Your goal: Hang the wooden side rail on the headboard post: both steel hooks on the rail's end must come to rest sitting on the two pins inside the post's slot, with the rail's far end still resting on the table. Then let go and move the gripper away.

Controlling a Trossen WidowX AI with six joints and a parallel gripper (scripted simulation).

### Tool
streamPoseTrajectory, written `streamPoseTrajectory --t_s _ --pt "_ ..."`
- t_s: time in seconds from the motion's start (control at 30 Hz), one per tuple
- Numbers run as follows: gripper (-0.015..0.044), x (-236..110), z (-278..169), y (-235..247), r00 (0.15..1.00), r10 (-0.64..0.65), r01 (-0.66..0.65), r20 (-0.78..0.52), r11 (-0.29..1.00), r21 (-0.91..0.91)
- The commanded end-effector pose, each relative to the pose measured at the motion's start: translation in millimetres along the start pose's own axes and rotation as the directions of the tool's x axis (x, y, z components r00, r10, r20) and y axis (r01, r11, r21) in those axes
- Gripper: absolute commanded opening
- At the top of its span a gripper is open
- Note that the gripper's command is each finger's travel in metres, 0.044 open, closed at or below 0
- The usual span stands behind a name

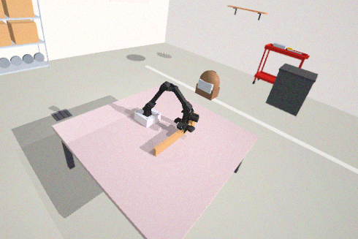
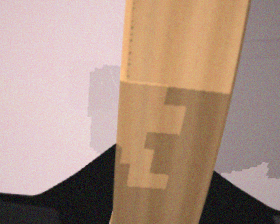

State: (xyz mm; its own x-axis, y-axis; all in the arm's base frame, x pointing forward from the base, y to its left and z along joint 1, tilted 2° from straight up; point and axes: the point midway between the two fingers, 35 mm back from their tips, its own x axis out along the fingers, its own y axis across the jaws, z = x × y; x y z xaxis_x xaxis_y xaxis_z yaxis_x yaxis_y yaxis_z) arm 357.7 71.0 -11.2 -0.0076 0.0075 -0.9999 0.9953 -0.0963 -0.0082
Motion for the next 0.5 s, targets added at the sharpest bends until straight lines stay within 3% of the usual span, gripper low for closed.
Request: streamPoseTrajectory --t_s 0.0,0.47 --pt "0.0000 0.1 -0.5 0.8 1.000 0.004 -0.004 -0.004 1.000 -0.001" --pt "0.0000 2.5 -0.6 0.8 1.000 0.004 -0.004 -0.004 1.000 -0.001"
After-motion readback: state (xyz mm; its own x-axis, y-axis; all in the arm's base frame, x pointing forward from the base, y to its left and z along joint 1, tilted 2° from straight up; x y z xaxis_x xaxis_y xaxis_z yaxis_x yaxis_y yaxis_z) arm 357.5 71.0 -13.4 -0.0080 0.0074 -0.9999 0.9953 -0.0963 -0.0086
